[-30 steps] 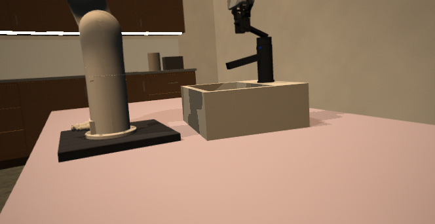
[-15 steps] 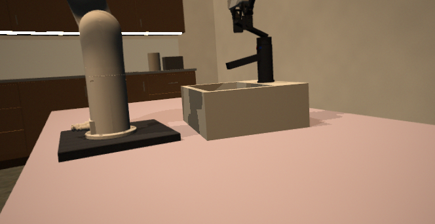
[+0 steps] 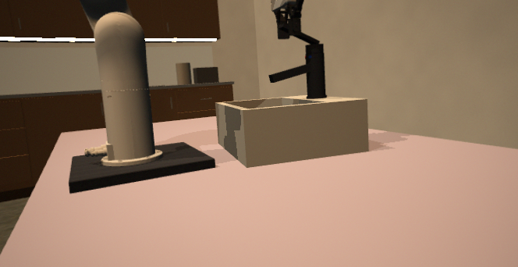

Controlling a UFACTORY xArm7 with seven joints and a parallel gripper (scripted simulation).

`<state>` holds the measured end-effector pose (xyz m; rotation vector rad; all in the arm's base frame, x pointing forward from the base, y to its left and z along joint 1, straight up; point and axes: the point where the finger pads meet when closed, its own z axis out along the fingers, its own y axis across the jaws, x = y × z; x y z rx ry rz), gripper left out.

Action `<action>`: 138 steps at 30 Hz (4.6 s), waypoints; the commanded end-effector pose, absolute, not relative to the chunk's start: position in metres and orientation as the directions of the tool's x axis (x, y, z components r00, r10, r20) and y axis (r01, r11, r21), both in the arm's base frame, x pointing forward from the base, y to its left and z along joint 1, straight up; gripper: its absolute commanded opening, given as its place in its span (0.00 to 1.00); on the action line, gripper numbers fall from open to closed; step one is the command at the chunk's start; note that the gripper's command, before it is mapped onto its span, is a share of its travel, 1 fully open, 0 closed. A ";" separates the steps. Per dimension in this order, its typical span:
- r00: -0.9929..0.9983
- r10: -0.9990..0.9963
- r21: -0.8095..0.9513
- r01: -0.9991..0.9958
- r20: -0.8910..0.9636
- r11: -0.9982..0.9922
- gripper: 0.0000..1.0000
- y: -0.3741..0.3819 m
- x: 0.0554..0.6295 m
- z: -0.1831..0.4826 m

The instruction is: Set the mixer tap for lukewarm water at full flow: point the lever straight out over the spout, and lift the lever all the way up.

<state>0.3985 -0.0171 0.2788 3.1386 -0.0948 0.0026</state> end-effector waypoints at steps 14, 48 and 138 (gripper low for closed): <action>0.998 -0.060 0.001 -0.060 0.006 -0.998 0.67 -0.017 0.399 0.281; 0.998 -0.060 0.001 -0.060 0.006 -0.998 0.67 -0.017 0.399 0.327; 0.998 -0.060 0.001 -0.060 0.006 -0.998 0.00 -0.017 0.399 0.351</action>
